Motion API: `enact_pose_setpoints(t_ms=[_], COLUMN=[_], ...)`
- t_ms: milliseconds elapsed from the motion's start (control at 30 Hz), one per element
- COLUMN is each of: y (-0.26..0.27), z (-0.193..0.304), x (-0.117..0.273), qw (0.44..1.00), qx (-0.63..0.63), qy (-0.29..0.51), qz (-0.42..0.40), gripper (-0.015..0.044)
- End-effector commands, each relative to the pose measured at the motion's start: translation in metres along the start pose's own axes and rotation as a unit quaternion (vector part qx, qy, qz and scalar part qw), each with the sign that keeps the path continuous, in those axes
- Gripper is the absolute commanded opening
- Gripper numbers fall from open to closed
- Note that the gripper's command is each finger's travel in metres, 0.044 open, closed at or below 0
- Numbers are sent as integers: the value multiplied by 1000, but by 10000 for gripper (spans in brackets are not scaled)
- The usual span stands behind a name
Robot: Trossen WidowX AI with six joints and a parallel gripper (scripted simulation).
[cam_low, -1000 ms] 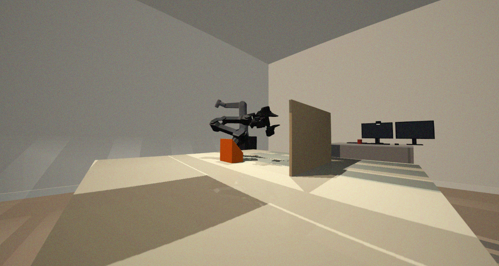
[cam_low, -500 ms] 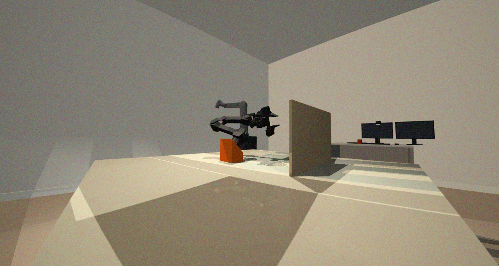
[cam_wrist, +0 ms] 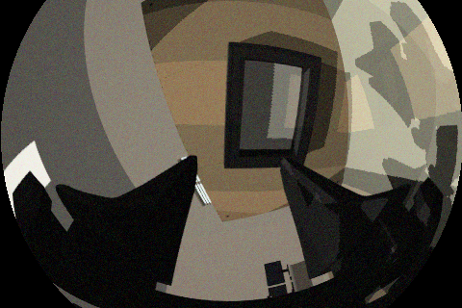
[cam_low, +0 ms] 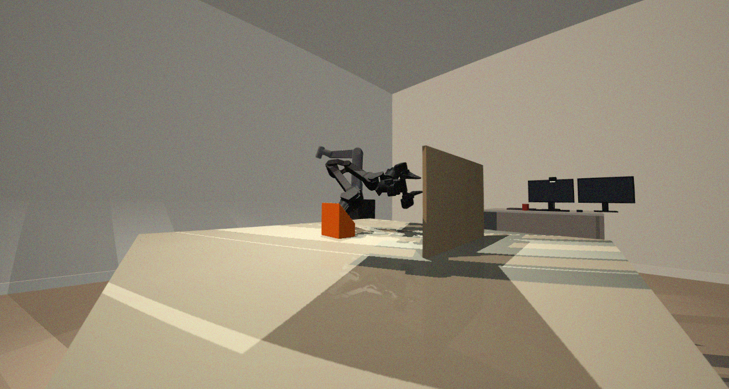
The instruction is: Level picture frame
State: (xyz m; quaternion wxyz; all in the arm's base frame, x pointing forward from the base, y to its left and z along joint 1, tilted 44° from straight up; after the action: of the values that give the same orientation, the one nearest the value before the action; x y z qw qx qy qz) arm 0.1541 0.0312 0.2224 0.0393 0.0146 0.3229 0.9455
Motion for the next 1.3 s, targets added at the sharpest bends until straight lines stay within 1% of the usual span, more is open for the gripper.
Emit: enact_pose_setpoints(t_ms=[0,500,633,933,1267], y=[-3,-3,-2,-3,-3], z=[-1,-2,2,-3,-3], x=[-4,-7,-24,-84,-85], qw=[1000,1000,1000,1000,1000], qx=[2,2,2,2,2], qy=[-1,-1,-1,0,0], qz=[-3,-3,-3,-4,-4], gripper=[260,260,260,260,260])
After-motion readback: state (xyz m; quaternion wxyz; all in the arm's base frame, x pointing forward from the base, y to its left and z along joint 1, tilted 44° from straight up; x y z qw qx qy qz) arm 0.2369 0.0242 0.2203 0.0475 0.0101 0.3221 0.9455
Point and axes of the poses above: the point midway between the two fingers, 35 mm back from their tips, its own x axis back along the fingers, its own y axis across the jaws, z = x × y, the point moved 10 cm from there along x, back along the fingers, and after that the axes turned 11 degrees about x, right-handed, at the moved point
